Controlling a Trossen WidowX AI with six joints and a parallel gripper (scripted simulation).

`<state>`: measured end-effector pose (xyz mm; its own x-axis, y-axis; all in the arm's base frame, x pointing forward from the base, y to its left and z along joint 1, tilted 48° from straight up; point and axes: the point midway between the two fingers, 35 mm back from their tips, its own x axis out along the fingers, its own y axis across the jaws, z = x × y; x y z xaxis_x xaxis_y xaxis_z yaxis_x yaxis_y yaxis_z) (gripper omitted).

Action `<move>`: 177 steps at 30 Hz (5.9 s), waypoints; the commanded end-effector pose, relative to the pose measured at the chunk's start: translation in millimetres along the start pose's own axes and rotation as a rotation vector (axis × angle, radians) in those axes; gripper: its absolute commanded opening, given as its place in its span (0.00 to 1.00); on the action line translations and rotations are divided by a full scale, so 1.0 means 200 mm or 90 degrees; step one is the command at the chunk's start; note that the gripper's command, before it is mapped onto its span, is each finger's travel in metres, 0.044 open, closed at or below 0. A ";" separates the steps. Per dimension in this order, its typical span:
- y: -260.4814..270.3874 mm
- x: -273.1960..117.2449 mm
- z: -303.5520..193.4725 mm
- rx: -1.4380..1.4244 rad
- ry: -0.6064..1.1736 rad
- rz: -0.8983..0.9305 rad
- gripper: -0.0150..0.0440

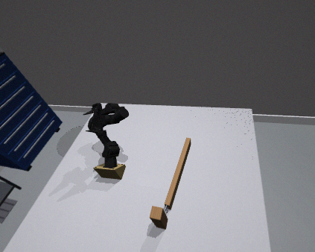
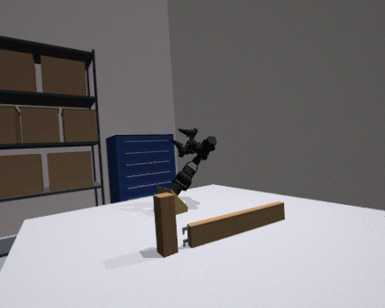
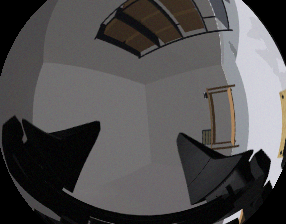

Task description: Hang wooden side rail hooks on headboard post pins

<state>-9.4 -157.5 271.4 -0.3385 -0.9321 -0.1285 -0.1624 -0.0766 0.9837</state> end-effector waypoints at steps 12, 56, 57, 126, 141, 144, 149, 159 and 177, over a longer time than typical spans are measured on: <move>-0.64 0.03 -0.61 -0.264 0.134 -0.237 1.00; -1.97 -0.54 -0.90 -0.777 1.229 0.094 1.00; -1.97 -0.54 -0.90 -0.777 1.229 0.094 1.00; -1.81 -0.65 -1.25 -0.937 1.085 -0.384 1.00; -1.82 -0.66 -1.27 -1.005 1.145 -0.345 1.00; -1.84 -0.69 -1.32 -1.127 1.273 -0.253 1.00; -1.85 -0.73 -1.39 -1.272 1.505 -0.051 1.00; -1.84 -0.80 -1.50 -1.226 1.957 0.598 1.00; -1.74 -0.88 -1.59 -0.431 1.919 1.675 1.00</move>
<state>383.8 -83.2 -26.3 -0.0327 0.5760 -0.8168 -0.7600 0.5164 0.3947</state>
